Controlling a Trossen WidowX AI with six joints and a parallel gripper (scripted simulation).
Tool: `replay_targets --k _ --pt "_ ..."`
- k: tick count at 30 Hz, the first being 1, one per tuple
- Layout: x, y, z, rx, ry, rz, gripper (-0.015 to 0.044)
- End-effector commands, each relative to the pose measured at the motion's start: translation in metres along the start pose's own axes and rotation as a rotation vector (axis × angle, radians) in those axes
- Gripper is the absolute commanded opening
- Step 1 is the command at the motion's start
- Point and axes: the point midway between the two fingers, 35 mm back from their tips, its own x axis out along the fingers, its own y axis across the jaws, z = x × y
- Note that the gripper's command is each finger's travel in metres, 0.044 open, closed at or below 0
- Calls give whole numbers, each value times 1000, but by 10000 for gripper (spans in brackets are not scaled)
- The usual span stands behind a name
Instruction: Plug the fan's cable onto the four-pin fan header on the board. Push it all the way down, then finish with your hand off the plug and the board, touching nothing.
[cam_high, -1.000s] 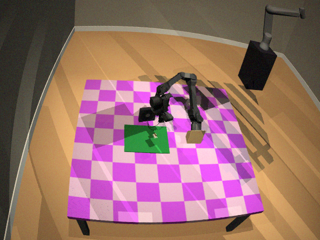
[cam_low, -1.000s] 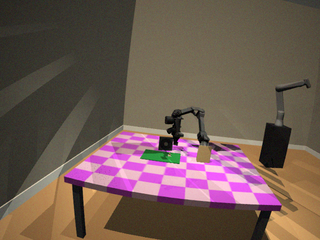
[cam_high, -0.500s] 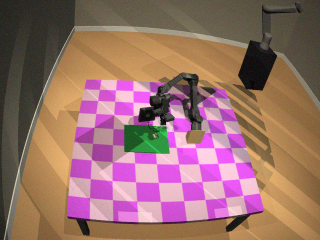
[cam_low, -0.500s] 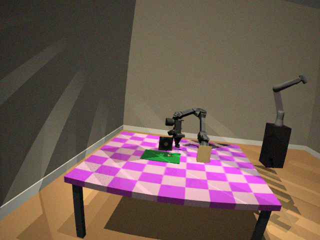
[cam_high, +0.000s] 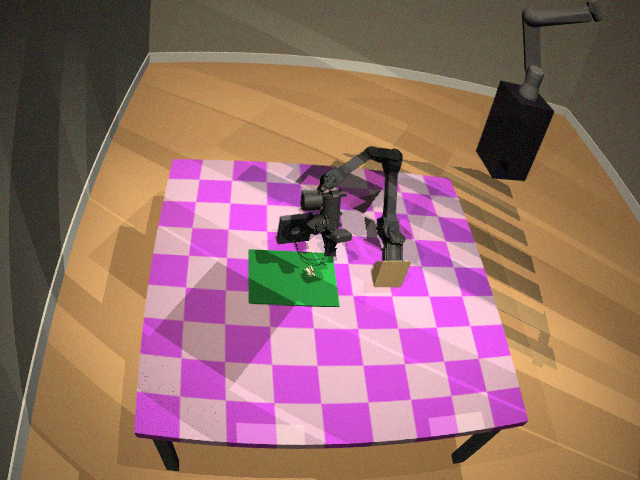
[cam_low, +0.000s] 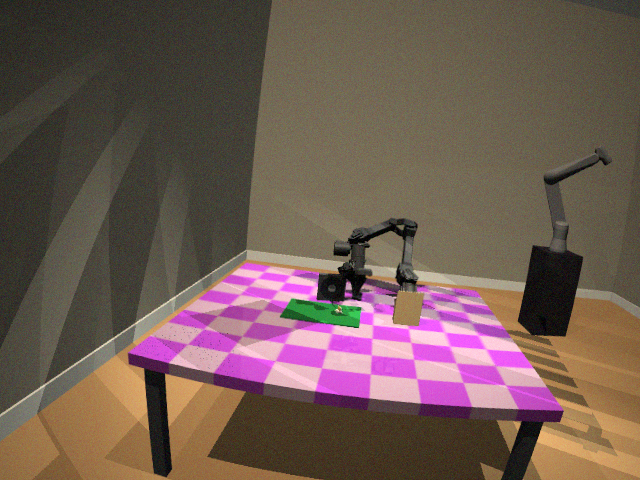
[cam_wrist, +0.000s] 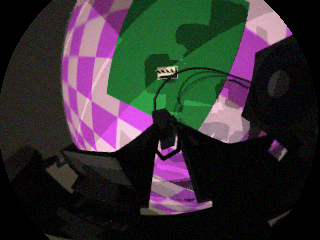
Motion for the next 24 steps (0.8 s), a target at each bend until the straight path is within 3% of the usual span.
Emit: replay_targets --k 1,24 --pt "5 3 -3 -2 -26 50 0" --pt "20 11 -5 3 -287 264 0"
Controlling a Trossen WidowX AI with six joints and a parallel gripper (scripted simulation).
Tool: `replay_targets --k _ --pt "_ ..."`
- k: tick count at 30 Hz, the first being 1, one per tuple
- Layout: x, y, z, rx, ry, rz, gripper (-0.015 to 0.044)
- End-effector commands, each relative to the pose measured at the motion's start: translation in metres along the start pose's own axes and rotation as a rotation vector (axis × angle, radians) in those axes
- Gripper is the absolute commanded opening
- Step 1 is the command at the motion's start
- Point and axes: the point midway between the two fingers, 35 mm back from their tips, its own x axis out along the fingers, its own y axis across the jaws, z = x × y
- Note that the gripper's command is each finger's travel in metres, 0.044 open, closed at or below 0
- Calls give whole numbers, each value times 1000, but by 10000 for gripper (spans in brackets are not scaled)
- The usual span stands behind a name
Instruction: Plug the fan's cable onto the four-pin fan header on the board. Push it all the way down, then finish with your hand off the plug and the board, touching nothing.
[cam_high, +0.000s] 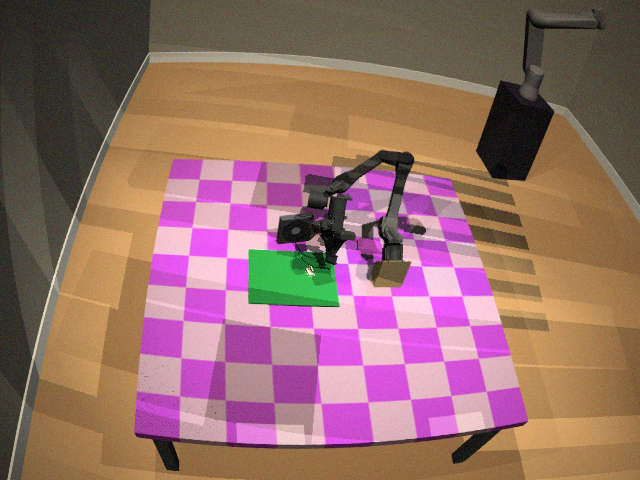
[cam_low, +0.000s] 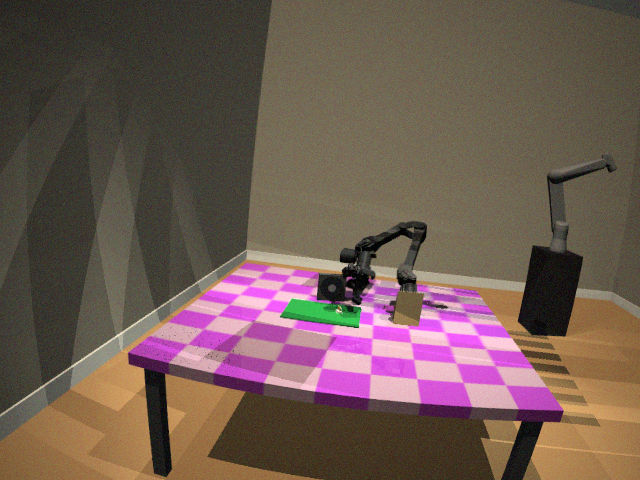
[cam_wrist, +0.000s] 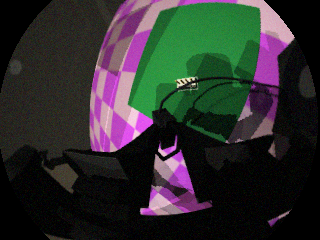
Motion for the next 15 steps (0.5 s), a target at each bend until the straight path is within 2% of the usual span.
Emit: replay_targets --k 1,15 --pt "2 2 -1 -9 -48 28 0" --pt "3 0 2 -41 -251 74 0"
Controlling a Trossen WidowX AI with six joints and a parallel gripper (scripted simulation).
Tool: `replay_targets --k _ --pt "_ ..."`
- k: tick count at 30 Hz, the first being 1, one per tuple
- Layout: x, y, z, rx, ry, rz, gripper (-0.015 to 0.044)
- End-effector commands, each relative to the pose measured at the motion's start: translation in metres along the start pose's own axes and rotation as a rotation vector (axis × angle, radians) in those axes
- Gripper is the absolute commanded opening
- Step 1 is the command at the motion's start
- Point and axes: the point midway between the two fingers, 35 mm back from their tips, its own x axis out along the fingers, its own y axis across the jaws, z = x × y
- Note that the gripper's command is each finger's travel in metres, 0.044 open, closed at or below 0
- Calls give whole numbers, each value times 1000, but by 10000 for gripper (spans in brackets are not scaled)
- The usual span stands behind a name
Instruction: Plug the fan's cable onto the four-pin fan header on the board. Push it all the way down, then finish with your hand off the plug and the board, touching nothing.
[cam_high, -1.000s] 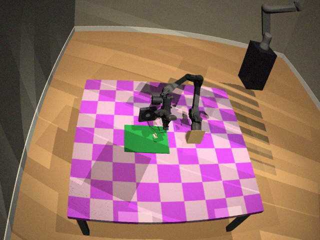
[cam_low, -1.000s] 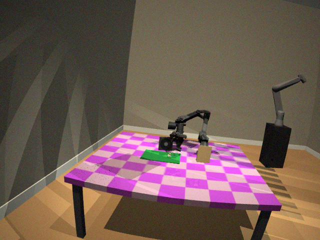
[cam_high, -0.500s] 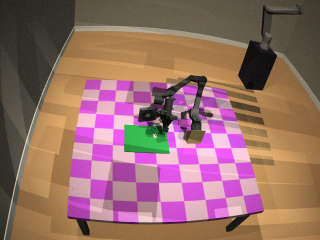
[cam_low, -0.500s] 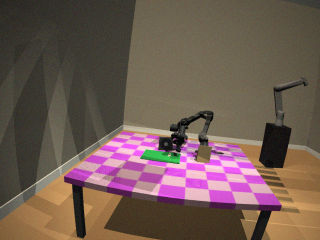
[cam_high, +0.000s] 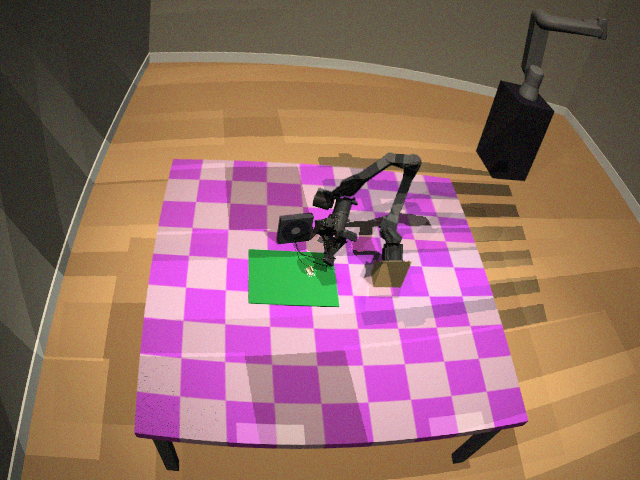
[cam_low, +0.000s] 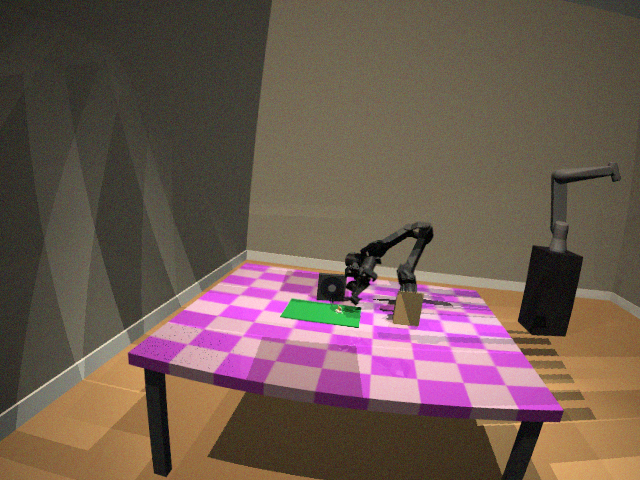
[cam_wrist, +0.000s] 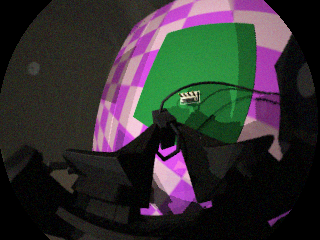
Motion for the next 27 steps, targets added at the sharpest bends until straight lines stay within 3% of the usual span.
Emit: replay_targets --k 1,27 --pt "1 1 0 -16 -55 11 0" --pt "-11 -9 6 -168 -437 -77 0"
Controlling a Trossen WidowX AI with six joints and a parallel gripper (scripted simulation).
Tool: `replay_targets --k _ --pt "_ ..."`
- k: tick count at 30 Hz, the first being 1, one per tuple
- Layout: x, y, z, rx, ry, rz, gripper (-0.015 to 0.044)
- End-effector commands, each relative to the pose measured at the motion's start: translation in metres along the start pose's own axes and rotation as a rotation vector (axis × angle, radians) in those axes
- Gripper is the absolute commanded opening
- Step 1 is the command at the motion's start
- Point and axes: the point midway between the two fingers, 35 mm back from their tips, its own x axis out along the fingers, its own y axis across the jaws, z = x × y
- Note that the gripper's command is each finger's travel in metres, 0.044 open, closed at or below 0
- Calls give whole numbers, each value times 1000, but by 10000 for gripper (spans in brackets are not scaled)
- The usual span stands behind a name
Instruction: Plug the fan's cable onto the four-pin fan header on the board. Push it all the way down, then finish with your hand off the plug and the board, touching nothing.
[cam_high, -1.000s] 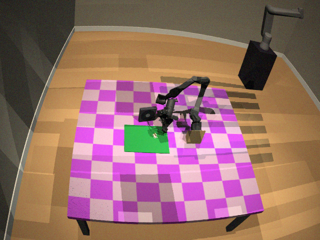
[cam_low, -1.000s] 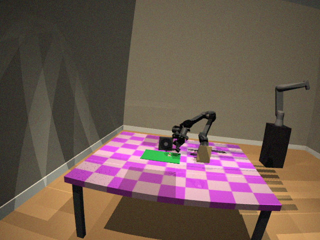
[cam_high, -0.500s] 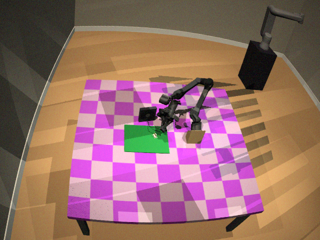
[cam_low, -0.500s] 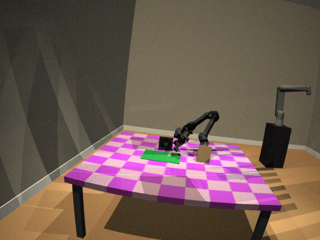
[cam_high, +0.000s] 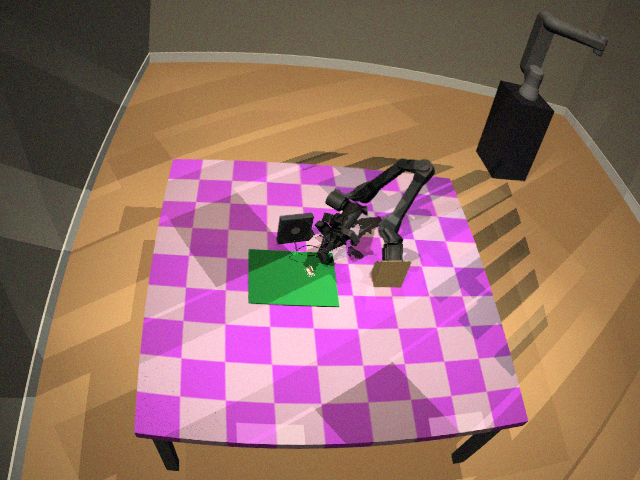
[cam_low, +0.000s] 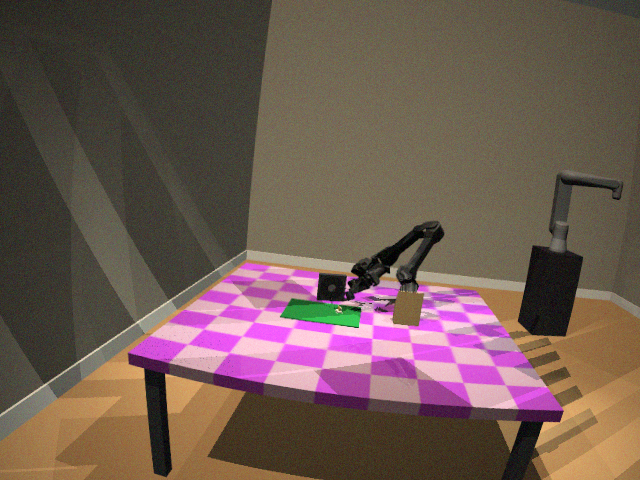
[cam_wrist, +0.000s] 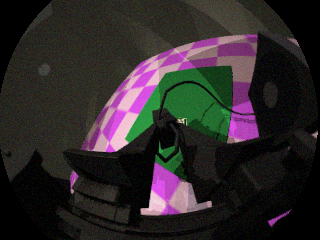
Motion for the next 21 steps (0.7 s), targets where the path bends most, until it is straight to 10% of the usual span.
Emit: replay_targets --k 1,21 --pt "-2 0 1 -33 -52 -18 0" --pt "-19 -9 7 -254 -285 -192 0"
